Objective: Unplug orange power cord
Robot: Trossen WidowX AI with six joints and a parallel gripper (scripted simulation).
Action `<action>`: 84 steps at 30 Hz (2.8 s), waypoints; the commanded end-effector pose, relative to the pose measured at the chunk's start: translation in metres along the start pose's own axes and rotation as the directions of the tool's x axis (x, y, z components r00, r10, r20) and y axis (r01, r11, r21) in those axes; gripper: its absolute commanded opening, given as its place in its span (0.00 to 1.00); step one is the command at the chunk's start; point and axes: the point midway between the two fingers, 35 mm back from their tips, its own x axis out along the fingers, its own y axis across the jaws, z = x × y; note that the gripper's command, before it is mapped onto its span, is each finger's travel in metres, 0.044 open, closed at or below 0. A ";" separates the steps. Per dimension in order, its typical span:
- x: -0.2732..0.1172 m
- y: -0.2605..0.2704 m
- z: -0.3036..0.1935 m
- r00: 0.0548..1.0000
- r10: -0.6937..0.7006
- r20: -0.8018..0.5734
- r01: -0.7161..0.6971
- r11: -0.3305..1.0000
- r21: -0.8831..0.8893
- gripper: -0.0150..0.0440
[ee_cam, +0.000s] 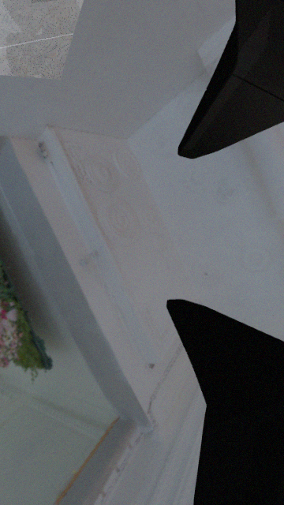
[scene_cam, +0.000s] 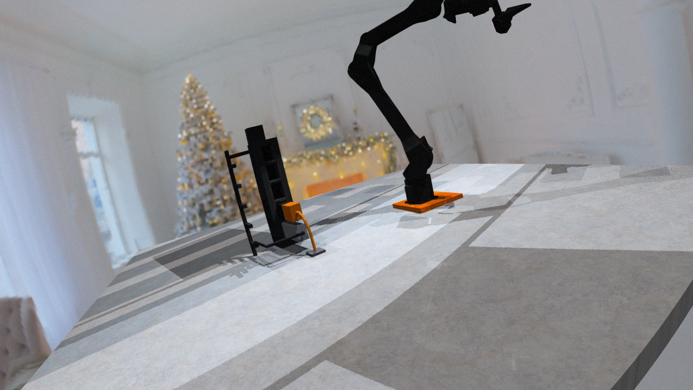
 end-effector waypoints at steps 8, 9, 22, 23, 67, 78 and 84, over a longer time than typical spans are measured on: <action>0.031 0.004 0.052 0.988 -0.015 0.151 0.059 0.955 -0.291 0.58; 0.037 0.005 0.065 0.982 -0.019 0.189 0.086 0.932 -0.353 0.53; 0.055 0.020 0.262 0.747 -0.116 0.655 0.638 0.402 -0.657 0.53; 0.052 0.020 0.276 0.724 -0.128 0.678 0.672 0.352 -0.651 0.53; -0.316 -0.101 0.561 0.092 -0.852 0.516 0.173 -0.497 -0.851 0.53; -0.320 -0.103 0.561 0.097 -0.856 0.507 0.161 -0.489 -0.857 0.53; -0.325 -0.104 0.561 0.097 -0.856 0.507 0.161 -0.490 -0.857 0.53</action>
